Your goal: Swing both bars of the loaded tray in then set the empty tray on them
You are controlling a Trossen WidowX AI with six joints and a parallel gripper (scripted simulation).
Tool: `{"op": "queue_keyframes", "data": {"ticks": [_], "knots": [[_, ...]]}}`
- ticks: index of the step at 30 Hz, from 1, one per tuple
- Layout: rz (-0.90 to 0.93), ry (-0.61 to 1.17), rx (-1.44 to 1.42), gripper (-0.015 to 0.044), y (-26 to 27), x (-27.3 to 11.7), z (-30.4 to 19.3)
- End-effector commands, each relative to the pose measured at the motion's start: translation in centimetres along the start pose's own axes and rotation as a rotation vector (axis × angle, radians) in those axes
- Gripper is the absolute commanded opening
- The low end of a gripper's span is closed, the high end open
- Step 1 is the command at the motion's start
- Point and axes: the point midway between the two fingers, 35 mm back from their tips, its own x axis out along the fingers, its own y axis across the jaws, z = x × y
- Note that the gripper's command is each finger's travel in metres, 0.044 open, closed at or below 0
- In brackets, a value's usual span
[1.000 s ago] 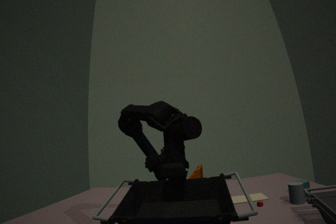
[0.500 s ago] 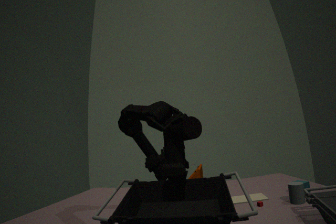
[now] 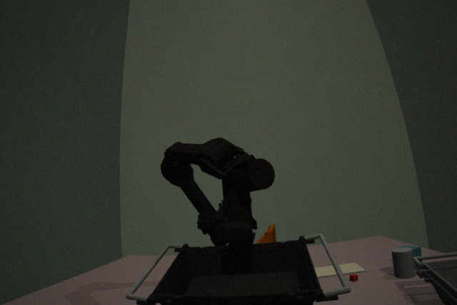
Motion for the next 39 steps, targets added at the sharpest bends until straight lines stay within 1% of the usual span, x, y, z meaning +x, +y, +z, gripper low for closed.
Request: {"op": "queue_keyframes", "data": {"ticks": [1, 11, 39], "knots": [[-0.001, 0.0, 0.0, 0.0, 0.0, 0.0, 0.0], [-0.024, -0.007, -0.002, 0.0, -0.8, 1.2, 0.5], [-0.025, -0.007, -0.002, 0.0, -0.8, 1.3, 0.5]]}}
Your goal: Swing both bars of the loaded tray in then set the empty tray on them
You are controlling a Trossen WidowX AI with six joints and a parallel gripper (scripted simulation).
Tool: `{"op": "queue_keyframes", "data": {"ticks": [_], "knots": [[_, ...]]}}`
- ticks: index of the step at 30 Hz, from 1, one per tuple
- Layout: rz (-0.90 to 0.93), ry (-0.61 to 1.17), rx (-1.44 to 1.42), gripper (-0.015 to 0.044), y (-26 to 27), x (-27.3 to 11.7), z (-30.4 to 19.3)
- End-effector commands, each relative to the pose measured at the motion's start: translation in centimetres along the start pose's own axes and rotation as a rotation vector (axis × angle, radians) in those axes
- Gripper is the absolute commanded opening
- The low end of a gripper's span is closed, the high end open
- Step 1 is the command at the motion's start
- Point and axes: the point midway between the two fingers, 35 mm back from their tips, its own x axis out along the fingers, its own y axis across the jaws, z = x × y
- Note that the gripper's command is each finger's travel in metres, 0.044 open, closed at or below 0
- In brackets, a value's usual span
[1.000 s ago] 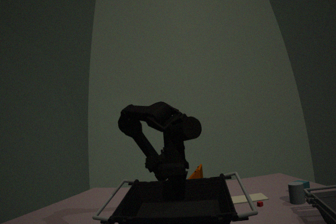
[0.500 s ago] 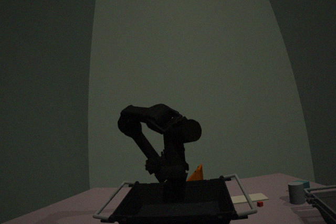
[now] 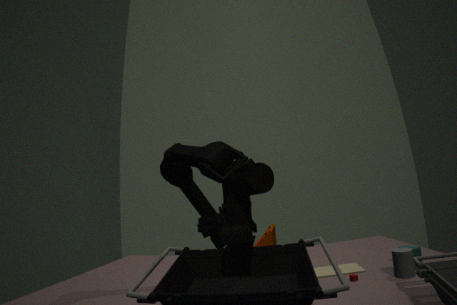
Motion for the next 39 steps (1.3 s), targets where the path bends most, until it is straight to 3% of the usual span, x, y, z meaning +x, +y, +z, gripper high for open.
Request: {"op": "queue_keyframes", "data": {"ticks": [1, 39], "knots": [[-0.026, -0.007, 0.0, 0.0, -0.4, 0.6, 0.4], [-0.021, -0.006, 0.0, 0.0, -0.6, 1.1, 0.4]]}}
